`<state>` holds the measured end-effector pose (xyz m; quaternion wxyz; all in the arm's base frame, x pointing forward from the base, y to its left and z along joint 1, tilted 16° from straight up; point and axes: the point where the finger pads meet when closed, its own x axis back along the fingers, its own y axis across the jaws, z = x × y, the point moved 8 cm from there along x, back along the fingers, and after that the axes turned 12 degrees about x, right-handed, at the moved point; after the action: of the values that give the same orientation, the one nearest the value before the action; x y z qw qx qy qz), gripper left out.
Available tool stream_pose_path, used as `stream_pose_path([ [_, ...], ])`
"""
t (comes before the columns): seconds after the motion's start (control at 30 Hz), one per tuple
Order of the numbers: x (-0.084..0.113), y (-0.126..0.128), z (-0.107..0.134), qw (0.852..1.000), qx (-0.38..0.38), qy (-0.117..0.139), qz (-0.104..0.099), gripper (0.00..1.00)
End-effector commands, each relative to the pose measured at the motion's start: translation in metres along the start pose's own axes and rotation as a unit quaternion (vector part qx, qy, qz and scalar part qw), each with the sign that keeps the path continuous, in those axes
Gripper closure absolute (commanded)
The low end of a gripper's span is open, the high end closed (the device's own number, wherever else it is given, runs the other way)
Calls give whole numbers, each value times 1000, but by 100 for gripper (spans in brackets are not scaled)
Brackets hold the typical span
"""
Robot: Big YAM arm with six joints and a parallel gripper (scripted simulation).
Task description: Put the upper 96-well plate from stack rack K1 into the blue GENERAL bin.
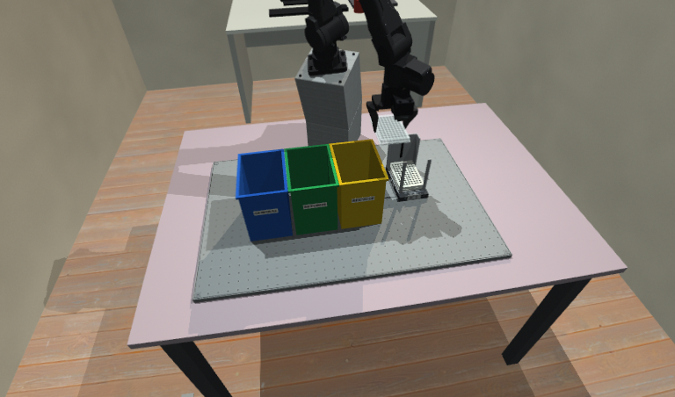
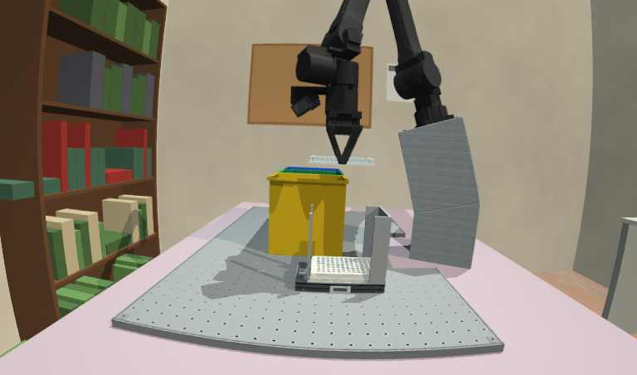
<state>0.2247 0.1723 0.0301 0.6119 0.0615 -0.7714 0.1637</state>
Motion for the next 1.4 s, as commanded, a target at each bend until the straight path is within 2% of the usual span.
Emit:
stream_pose_path([
  [0.0, 5, -12, -5, 1000, 6, -15, -7, 100],
  [1.13, 4, -113, -2, 1000, 7, -14, -2, 100],
  [1.37, 8, -138, -10, 1000, 7, -19, 0, 100],
])
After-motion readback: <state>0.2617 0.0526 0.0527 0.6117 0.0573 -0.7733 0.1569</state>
